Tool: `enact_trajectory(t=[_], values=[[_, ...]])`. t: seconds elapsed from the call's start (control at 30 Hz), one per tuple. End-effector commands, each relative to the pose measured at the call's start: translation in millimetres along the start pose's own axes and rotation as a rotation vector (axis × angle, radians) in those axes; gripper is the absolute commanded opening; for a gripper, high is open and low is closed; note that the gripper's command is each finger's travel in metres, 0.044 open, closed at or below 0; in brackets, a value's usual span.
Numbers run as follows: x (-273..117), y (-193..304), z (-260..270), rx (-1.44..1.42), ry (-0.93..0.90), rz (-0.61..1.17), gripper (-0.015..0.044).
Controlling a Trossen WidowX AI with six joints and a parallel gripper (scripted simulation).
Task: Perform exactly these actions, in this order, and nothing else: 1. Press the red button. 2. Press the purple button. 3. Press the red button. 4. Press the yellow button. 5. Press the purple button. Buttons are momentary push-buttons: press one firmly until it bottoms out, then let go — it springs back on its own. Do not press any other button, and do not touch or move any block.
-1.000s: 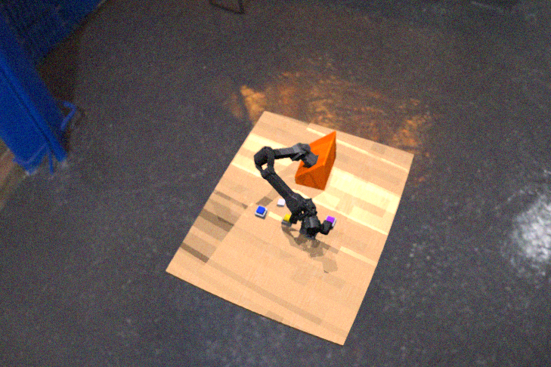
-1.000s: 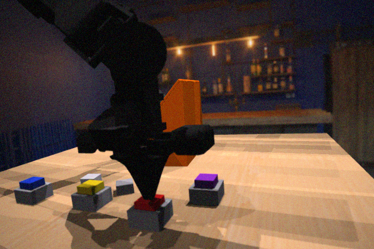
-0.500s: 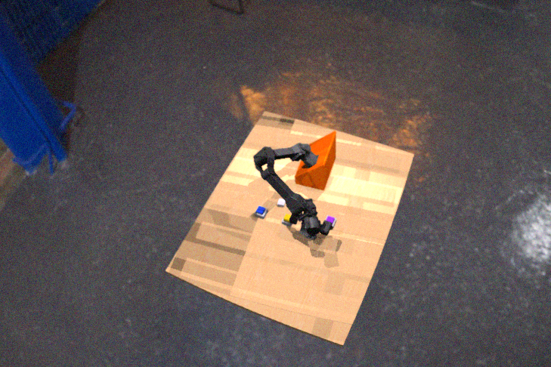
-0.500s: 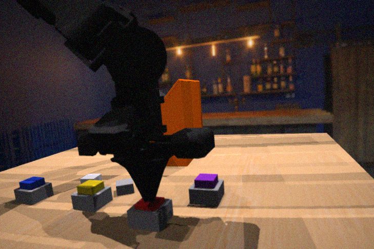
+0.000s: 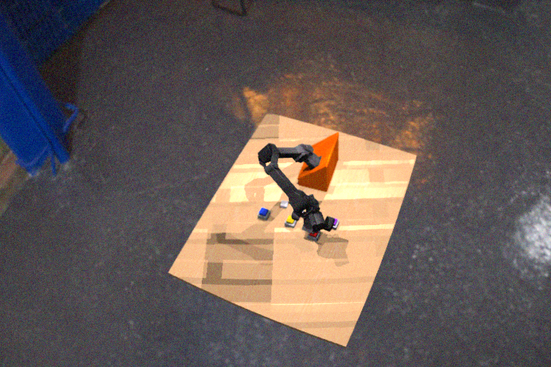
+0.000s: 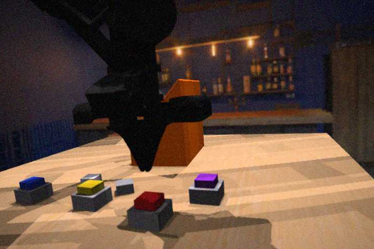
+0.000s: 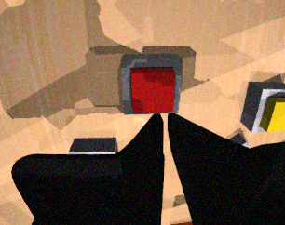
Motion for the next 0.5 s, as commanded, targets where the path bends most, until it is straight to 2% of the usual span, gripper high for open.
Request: enact_trajectory(t=[0.0,0.2,0.47], values=[[-46.5,-0.3,1.5,0.007,-0.010,-0.025,0.0020],[-50.7,1.9,-7.5,0.007,-0.011,-0.025,0.0020],[-49.1,42.3,-104.1,0.004,-0.007,-0.023,0.0020]])
Point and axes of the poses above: the point midway between the two fingers, 35 mm back from their tips, its own x axis out along the fingers, its own z axis across the jaws, y = z × x, the point moved 6 cm from there along -x, back along the fingers, and after that the axes turned 12 degrees about -x, right-handed, at the moved point
